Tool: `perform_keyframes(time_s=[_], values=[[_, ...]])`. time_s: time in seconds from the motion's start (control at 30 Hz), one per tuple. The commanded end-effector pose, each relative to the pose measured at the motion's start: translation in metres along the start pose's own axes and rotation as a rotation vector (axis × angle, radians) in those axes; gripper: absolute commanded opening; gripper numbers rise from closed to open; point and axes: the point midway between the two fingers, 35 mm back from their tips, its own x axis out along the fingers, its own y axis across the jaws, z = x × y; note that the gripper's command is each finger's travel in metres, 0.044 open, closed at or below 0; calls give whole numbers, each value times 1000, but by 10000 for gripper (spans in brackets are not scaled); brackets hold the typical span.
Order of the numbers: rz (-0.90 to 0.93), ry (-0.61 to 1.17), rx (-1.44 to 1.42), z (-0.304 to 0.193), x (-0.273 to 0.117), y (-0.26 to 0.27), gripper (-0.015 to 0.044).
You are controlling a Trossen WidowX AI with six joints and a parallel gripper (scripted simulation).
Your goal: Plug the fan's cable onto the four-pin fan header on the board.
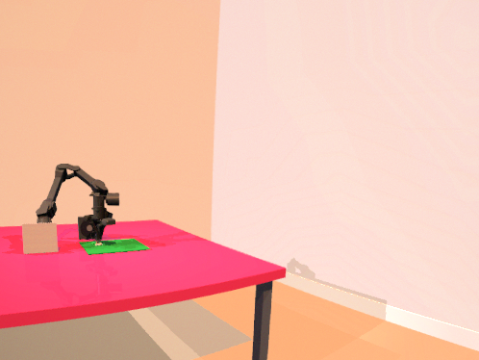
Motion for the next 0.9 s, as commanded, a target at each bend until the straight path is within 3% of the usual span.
perform_keyframes(time_s=[0.0,0.87], values=[[2,-4,4,0,1,0,0],[2,-4,4,0,8,0,0]])
